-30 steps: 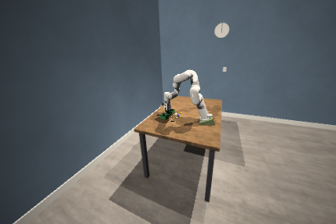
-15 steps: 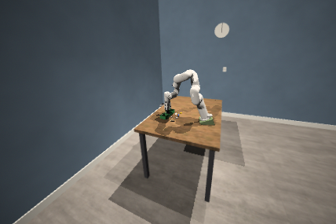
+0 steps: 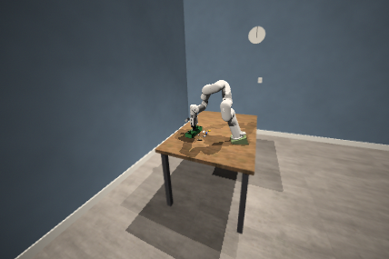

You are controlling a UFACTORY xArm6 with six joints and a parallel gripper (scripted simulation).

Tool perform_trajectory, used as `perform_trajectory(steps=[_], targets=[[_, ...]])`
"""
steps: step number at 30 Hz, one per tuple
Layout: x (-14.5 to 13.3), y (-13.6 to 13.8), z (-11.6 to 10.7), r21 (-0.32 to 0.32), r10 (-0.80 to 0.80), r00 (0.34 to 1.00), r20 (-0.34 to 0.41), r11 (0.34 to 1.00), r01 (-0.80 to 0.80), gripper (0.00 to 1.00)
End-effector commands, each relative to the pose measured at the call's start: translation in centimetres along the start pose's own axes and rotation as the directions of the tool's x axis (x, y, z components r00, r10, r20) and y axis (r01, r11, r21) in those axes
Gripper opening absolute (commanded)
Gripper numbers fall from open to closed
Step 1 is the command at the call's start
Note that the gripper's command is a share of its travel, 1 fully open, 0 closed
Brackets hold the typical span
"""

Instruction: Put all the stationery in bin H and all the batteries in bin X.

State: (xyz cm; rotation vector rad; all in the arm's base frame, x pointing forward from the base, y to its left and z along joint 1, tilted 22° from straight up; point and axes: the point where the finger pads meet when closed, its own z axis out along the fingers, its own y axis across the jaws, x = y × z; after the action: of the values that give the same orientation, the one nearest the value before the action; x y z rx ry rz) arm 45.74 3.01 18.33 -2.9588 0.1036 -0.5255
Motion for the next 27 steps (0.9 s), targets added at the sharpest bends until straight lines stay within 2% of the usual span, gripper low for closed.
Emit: perform_trajectory(steps=[1, 4, 12, 18, 27], targets=[[0.1, 0.0, -0.5, 0.0, 0.0, 1.0, -0.003, 1.0, 0.0, 0.07], [0.1, 0.0, -0.9, 0.0, 0.0, 1.0, -0.003, 1.0, 0.0, 0.07], [0.1, 0.0, -4.0, 0.0, 0.0, 1.0, -0.003, 1.0, 0.0, 0.07], [0.1, 0.0, -4.0, 0.0, 0.0, 1.0, -0.003, 1.0, 0.0, 0.07], [-0.4, -4.5, -4.0, 0.001, 0.0, 1.0, -0.003, 1.0, 0.0, 0.07]])
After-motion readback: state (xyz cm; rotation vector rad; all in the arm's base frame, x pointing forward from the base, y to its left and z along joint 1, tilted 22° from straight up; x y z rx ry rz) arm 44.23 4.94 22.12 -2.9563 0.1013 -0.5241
